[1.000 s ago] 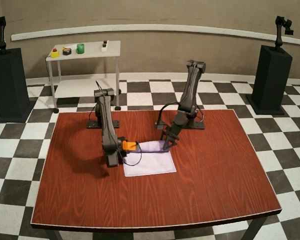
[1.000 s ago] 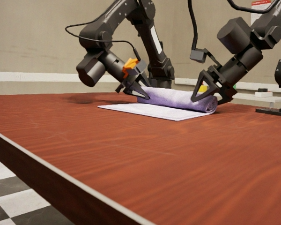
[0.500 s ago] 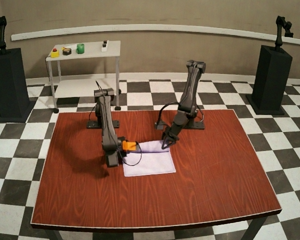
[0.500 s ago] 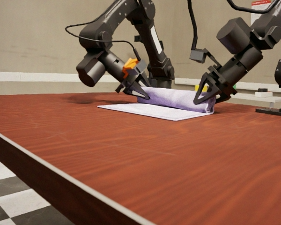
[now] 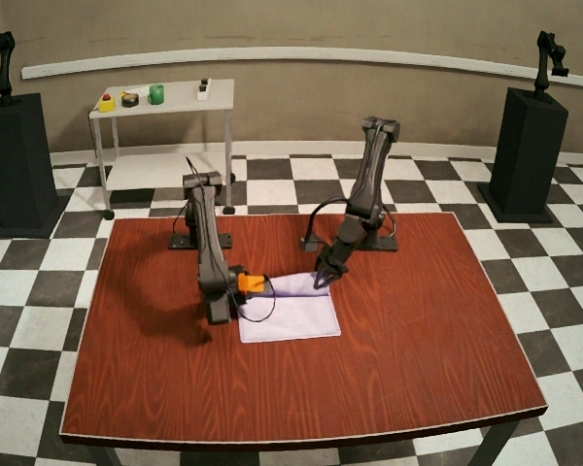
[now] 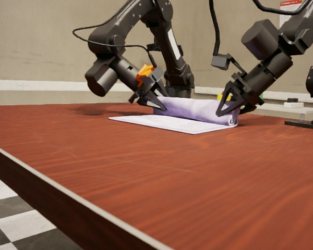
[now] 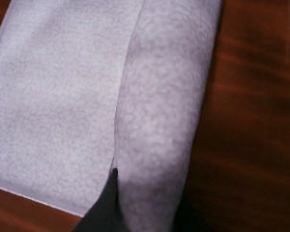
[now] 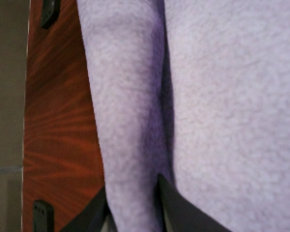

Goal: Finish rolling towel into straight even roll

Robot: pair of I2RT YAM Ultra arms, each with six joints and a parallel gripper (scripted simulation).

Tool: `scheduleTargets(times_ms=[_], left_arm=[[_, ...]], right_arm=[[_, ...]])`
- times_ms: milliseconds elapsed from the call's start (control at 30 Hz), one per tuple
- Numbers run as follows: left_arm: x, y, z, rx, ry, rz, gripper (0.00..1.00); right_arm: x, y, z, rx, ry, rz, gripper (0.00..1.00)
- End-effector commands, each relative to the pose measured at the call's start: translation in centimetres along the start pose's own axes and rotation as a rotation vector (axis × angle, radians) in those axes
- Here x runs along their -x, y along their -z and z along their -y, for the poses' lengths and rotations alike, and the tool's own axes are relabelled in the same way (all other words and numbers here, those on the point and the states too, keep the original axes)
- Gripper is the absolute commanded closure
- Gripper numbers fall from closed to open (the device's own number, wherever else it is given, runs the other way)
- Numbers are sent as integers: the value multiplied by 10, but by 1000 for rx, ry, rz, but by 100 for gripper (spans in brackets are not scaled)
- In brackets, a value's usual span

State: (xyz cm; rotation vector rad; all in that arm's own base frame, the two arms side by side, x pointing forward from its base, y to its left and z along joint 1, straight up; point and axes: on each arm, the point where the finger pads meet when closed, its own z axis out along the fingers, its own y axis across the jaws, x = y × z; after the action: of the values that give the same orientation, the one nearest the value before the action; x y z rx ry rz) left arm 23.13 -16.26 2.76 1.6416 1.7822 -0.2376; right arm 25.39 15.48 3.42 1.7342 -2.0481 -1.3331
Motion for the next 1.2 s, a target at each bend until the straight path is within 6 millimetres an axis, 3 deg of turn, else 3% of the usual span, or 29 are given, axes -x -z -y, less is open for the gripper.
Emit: scheduleTargets(times_ms=[0, 400, 600, 967, 1167], left_arm=[[12, 0, -13, 28, -16, 24, 68], [12, 0, -13, 28, -16, 24, 68], [12, 0, -13, 20, -9, 24, 68], [13, 1, -14, -119, 103, 21, 68], [14, 2, -14, -201, 169, 19, 68]], right_arm=[[2, -1, 5, -7, 18, -10, 66], [6, 6, -2, -7, 18, -10, 19], [6, 11, -3, -7, 18, -10, 15], [7, 67, -3, -7, 18, -10, 15], [7, 76, -3, -7, 18, -10, 15]])
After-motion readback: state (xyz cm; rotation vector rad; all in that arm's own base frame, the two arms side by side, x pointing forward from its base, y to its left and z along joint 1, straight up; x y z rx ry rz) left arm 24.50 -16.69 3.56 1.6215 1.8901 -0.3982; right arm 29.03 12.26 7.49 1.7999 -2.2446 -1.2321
